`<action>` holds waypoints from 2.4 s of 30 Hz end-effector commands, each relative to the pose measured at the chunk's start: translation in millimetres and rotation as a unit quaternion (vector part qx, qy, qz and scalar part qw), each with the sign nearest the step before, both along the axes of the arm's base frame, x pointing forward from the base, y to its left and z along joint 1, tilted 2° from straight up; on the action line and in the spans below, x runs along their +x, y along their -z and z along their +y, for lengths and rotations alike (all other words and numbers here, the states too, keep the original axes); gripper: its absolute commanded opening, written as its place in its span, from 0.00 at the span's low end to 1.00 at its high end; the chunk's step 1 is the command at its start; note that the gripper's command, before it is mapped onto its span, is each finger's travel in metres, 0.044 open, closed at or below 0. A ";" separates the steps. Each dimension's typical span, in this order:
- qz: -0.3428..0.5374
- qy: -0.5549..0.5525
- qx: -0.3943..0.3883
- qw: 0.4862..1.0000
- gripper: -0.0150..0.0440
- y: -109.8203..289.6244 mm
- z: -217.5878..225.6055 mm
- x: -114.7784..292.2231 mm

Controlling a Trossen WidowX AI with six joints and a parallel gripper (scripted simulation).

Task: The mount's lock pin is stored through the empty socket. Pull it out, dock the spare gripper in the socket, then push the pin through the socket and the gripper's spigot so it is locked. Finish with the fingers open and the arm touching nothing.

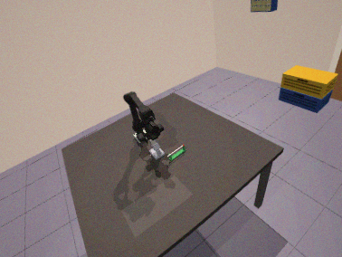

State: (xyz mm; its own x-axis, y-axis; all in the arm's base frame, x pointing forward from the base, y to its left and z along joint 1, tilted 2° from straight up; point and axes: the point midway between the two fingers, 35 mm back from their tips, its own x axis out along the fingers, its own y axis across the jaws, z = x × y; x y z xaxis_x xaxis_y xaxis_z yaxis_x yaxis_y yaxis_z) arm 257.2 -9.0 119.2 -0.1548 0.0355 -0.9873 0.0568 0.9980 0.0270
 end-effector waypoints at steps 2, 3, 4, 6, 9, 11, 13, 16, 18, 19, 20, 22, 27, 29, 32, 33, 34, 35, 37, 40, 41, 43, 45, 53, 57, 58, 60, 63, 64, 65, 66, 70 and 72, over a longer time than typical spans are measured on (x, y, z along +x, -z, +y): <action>0.000 0.000 0.000 1.000 1.00 -2.2 0.0 -1.3; 0.000 0.000 0.000 1.000 1.00 -4.0 0.0 -2.7; 0.000 0.000 0.000 1.000 1.00 -6.5 0.0 -4.6; 0.001 0.000 0.000 1.000 1.00 -9.7 0.1 -7.3; 0.004 0.000 0.000 1.000 1.00 -13.9 0.1 -11.4; 0.005 0.000 0.000 1.000 1.00 -16.7 0.2 -13.9; 0.006 0.000 0.000 1.000 1.00 -19.7 0.2 -16.4; 0.008 0.001 0.000 1.000 1.00 -23.8 0.3 -20.1; 0.009 0.001 0.000 1.000 1.00 -26.6 0.4 -22.6; 0.010 0.001 0.000 1.000 1.00 -28.0 0.4 -24.0; 0.010 0.001 0.000 1.000 1.00 -29.3 0.5 -25.2; 0.012 0.001 0.000 1.000 1.00 -32.1 0.5 -27.7; 0.015 0.001 0.001 1.000 1.00 -39.0 0.7 -34.2; 0.017 0.002 0.001 1.000 1.00 -41.7 0.7 -36.7; 0.018 0.002 0.001 1.000 1.00 -44.9 0.9 -40.5; 0.017 0.002 0.001 1.000 1.00 -45.6 0.9 -41.5; 0.015 0.002 0.000 1.000 1.00 -46.4 0.9 -42.5; 0.013 0.002 0.000 1.000 1.00 -47.4 1.0 -43.7; 0.006 0.002 0.000 1.000 1.00 -49.9 1.0 -46.0; -0.004 0.002 -0.001 1.000 1.00 -53.8 1.2 -49.3; -0.008 0.002 -0.001 1.000 1.00 -55.1 1.2 -50.4; -0.015 0.003 -0.001 1.000 1.00 -57.7 1.3 -52.6; -0.023 0.003 -0.002 1.000 1.00 -60.4 1.4 -54.8; -0.055 0.004 -0.004 0.998 1.00 -72.5 1.3 -56.7; -0.069 0.004 -0.005 0.998 1.00 -78.2 1.2 -57.4; -0.073 0.004 -0.005 0.997 1.00 -79.7 1.2 -57.6; -0.080 0.004 -0.005 0.997 1.00 -82.6 1.2 -58.0; -0.091 0.005 -0.006 0.996 1.00 -86.9 1.2 -58.5; -0.094 0.005 -0.006 0.996 1.00 -88.3 1.2 -58.7; -0.098 0.005 -0.006 0.995 1.00 -89.8 1.2 -58.8; -0.101 0.005 -0.007 0.995 1.00 -91.2 1.2 -59.0; -0.117 0.005 -0.008 0.993 1.00 -97.6 1.2 -59.6; -0.125 0.006 -0.008 0.992 1.00 -101.0 1.2 -59.9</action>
